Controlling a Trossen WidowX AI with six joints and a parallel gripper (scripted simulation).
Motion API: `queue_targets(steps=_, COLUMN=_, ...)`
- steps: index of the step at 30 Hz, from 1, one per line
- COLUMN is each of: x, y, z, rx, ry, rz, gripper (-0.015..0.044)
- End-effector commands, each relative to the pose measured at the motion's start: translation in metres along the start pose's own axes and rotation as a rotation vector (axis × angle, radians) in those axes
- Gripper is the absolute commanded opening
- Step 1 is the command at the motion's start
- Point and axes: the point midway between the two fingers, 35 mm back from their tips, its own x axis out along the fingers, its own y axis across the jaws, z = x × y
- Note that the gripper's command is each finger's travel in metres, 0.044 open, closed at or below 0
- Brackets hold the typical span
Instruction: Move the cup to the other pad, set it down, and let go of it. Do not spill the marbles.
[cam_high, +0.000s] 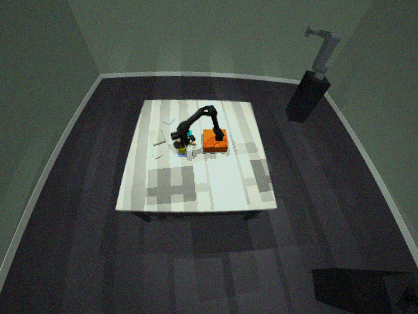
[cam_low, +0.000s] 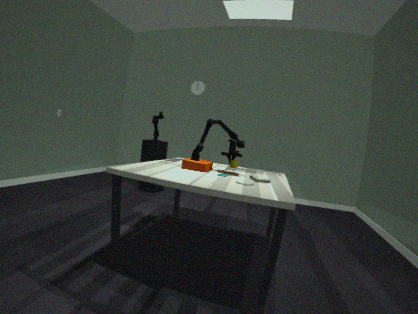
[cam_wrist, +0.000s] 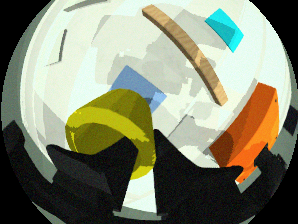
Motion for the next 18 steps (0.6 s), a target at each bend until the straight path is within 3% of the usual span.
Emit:
queue_targets(steps=1, x=0.001, y=-0.0002, z=0.0001, rx=0.0, ry=0.0, rz=-0.001, gripper=0.0)
queue_targets(steps=18, x=0.0007, y=-0.0053, z=0.0067, rx=0.001, ry=-0.002, rz=-0.002, gripper=0.0)
